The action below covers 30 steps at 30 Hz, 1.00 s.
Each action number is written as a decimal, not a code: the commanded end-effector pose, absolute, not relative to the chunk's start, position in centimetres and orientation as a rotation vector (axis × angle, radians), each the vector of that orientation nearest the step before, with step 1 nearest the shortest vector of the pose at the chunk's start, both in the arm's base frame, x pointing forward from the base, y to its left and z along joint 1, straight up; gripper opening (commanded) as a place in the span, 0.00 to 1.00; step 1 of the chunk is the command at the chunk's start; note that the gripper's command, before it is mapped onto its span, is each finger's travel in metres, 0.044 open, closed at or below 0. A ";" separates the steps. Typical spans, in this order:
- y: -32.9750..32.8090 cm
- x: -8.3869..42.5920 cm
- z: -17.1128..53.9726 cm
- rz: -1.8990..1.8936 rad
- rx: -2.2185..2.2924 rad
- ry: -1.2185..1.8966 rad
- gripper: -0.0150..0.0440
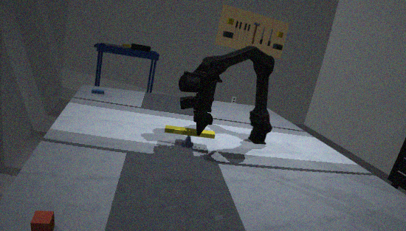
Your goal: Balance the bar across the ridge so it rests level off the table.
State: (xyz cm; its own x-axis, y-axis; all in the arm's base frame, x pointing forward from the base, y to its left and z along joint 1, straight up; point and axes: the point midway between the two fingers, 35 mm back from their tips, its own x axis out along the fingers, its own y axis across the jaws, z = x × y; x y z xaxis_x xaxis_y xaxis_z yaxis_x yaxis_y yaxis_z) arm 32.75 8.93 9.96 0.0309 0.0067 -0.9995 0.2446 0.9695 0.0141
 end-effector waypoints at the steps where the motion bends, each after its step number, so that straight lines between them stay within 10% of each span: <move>1: 9.0 32.8 9.9 -0.186 0.206 1.531 0.25; 30: 9.0 32.8 9.6 -0.186 0.206 1.531 0.25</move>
